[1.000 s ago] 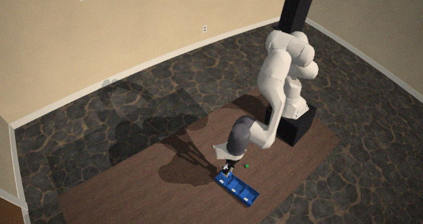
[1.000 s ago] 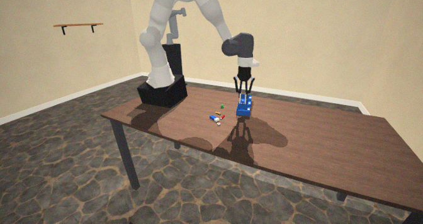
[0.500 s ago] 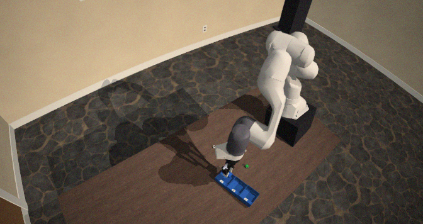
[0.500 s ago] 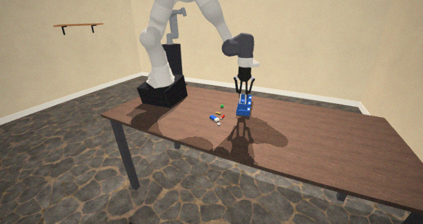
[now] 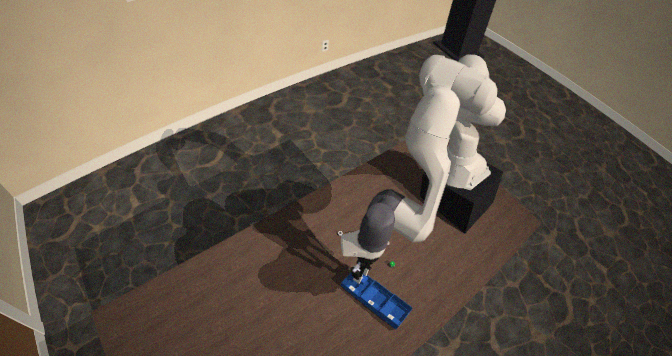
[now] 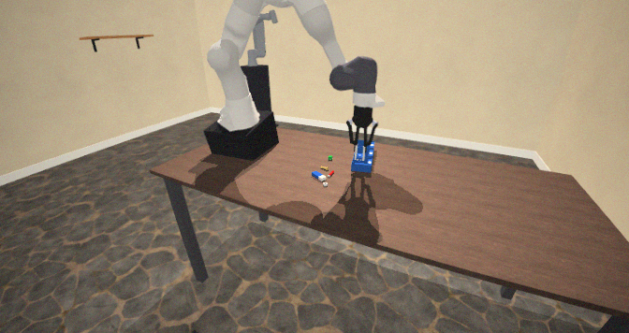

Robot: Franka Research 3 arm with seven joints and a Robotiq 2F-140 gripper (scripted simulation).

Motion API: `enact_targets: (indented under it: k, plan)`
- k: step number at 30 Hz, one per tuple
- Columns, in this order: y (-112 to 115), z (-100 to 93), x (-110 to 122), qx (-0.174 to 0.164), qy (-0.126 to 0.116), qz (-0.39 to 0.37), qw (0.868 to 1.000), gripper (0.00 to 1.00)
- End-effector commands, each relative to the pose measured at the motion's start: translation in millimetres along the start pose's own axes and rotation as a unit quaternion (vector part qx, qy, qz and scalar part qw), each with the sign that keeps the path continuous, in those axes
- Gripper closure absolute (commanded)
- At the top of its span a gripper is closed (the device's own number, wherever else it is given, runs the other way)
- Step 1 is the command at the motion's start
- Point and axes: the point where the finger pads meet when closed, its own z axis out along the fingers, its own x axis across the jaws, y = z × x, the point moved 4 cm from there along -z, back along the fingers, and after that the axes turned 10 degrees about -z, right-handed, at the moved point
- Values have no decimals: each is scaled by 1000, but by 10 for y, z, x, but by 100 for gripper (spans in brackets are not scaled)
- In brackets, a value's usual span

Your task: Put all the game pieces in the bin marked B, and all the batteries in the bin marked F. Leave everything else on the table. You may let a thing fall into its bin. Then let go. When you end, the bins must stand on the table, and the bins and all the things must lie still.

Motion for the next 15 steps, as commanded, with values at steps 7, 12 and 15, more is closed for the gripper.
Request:
enact_targets:
  k: [7, 12, 15]
  plan:
    - [10, 137, -41, -1, -6, 2, 1000, 87]
    - [12, 231, -46, -1, -6, 2, 1000, 87]
    - [17, 231, -57, -1, -6, 2, 1000, 87]
